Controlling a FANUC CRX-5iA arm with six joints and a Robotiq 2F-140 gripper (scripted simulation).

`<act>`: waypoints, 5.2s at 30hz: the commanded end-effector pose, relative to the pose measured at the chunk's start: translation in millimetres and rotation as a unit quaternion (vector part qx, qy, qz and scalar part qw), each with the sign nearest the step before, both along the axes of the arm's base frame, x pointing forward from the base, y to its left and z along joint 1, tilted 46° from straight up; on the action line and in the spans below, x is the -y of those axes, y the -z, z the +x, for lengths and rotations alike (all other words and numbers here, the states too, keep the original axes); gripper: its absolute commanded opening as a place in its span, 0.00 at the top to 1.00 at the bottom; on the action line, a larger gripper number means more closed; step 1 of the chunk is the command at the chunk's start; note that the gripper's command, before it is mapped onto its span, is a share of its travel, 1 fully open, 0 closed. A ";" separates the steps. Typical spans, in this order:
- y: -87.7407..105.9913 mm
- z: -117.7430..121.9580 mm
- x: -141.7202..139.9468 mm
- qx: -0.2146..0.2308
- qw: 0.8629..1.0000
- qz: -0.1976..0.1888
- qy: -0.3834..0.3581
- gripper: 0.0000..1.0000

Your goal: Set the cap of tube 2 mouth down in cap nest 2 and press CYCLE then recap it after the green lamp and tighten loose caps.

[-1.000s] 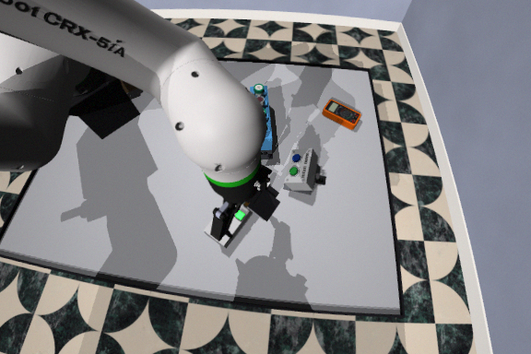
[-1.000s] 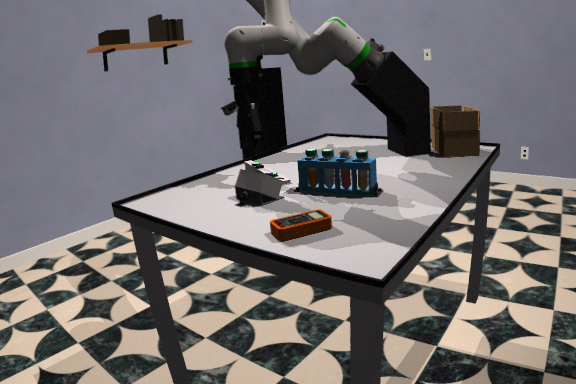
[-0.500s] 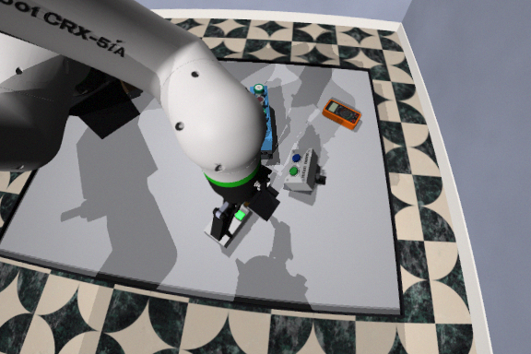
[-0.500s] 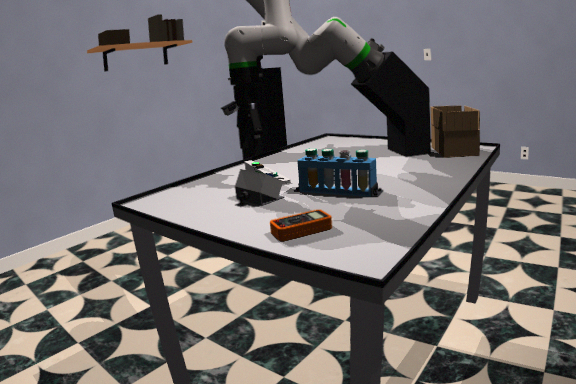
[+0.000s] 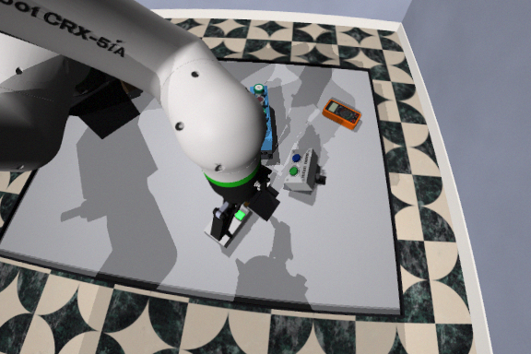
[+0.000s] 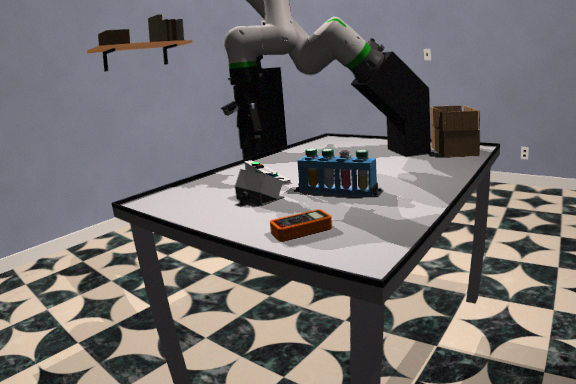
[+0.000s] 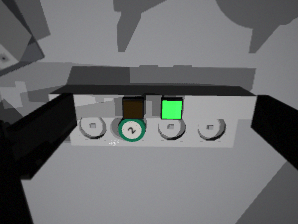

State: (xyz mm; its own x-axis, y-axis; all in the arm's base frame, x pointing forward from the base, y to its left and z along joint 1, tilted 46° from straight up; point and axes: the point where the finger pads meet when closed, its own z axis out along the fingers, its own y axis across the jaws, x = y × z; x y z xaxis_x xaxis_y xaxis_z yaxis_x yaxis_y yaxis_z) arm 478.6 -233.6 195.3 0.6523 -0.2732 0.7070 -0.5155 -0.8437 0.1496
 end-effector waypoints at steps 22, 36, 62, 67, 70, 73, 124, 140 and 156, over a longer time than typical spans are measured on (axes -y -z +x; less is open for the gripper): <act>-6.7 -42.4 -54.9 0.000 1.000 0.000 0.000 0.64; -9.5 -62.1 -80.3 0.000 1.000 0.000 0.000 0.64; 49.2 -14.9 -41.1 0.000 1.000 0.000 0.000 0.64; 65.6 -0.1 -29.3 0.000 1.000 0.000 0.000 0.64; 75.1 9.1 -22.2 0.000 1.000 0.000 0.000 0.64; 78.2 11.5 -20.1 0.000 1.000 0.000 0.000 0.64; 83.2 12.9 -18.2 0.000 1.000 0.000 0.000 0.70; 34.8 -25.9 -50.5 0.000 1.000 0.000 0.000 0.70; -9.8 -61.7 -80.3 0.000 1.000 0.000 0.000 0.70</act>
State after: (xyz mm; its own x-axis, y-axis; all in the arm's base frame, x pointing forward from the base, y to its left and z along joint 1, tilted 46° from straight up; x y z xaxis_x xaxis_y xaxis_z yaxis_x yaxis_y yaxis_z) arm 428.6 -162.3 190.4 0.6459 -0.2677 0.7149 -0.5106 -0.8477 0.1440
